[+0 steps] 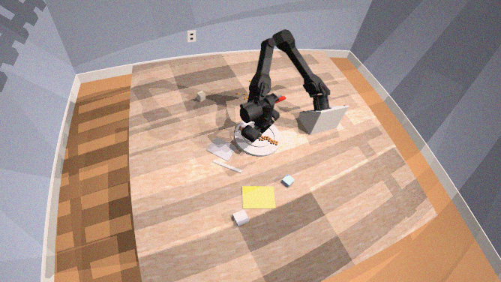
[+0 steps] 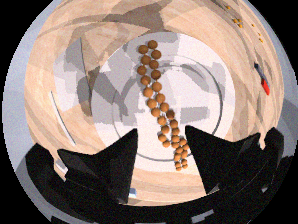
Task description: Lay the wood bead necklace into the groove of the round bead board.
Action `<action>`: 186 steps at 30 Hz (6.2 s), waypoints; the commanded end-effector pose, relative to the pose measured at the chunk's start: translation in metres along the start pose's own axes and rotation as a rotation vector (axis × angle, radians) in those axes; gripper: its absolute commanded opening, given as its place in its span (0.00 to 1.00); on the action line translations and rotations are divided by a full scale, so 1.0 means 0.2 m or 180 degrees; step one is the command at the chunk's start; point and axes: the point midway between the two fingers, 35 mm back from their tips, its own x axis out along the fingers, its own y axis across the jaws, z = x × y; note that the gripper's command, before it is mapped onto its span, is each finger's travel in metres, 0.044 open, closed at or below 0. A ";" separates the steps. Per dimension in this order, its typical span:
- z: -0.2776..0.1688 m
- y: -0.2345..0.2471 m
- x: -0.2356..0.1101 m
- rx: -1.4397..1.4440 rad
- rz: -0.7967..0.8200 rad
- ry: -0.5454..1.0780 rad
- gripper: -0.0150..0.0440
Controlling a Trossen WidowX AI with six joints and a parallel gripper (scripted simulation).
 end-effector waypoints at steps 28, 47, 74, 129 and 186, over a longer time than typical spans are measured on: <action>-0.01 -0.01 0.04 -0.0016 -0.0028 0.0004 0.25; -0.01 0.00 0.01 -0.0043 -0.0047 0.0000 0.25; 0.00 0.05 0.01 -0.0041 -0.0042 -0.0009 0.83; -0.06 -0.04 -0.09 0.0114 -0.0016 -0.0001 0.78; -0.06 -0.05 0.04 0.0125 -0.0029 0.0005 0.25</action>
